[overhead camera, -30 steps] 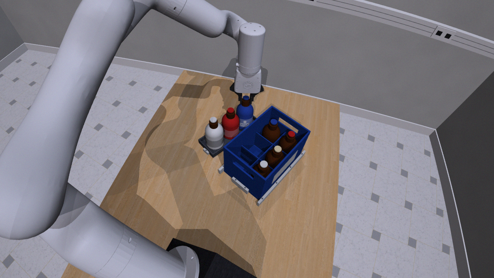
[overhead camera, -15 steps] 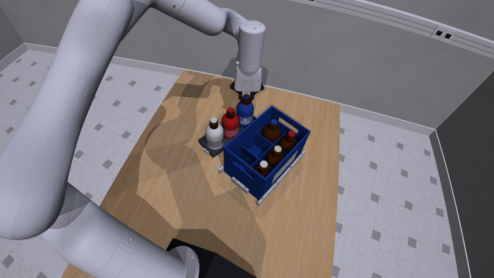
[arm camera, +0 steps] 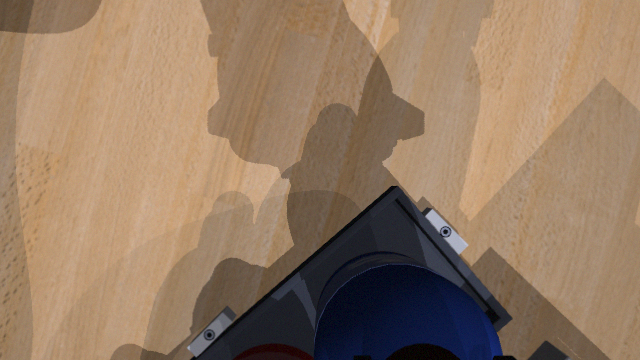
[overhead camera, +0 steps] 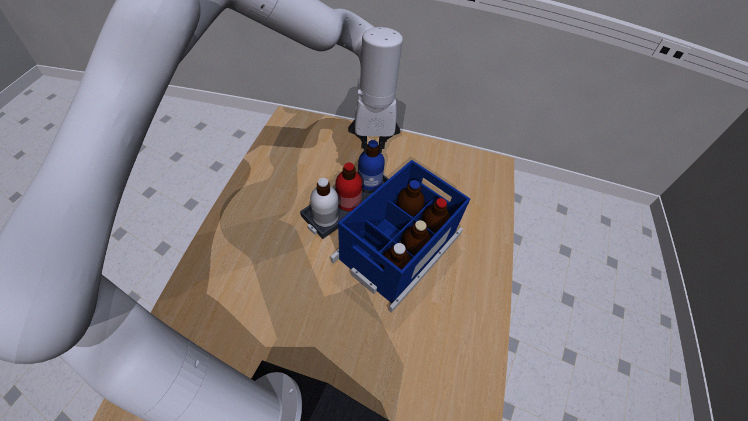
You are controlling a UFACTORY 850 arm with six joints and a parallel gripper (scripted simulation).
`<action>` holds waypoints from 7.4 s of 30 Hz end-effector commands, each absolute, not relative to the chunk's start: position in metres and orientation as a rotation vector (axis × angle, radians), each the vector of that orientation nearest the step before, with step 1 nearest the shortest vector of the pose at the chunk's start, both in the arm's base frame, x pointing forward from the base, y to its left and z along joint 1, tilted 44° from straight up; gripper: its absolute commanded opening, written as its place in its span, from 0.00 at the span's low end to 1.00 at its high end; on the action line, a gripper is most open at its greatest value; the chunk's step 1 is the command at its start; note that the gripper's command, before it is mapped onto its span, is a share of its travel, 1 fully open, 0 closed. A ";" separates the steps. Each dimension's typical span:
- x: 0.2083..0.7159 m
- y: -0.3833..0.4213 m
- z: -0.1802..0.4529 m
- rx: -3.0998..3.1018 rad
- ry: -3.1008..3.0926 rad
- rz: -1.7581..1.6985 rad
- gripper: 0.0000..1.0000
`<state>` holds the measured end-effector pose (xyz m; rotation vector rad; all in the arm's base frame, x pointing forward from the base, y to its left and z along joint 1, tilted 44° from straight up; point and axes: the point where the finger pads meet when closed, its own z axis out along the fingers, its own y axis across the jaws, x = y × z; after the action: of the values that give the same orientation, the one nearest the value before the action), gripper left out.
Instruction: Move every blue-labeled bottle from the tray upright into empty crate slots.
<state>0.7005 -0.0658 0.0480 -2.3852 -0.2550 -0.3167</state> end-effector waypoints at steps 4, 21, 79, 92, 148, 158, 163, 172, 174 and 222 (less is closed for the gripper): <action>0.700 -0.072 0.054 -2.386 -0.255 -0.320 0.00; 0.698 -0.081 0.065 -2.386 -0.255 -0.320 0.00; 0.689 -0.123 0.109 -2.386 -0.255 -0.320 0.00; 0.686 -0.134 0.121 -2.386 -0.255 -0.320 0.00; 0.679 -0.164 0.154 -2.386 -0.255 -0.320 0.00; 0.678 -0.168 0.158 -2.386 -0.255 -0.320 0.00; 0.678 -0.169 0.159 -2.386 -0.255 -0.320 0.00; 0.678 -0.171 0.162 -2.386 -0.255 -0.320 0.00; 0.678 -0.172 0.162 -2.386 -0.255 -0.320 0.00; 0.677 -0.175 0.166 -2.386 -0.255 -0.320 0.00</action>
<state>0.6762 -0.1739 0.1645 -2.3847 -0.2549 -0.3162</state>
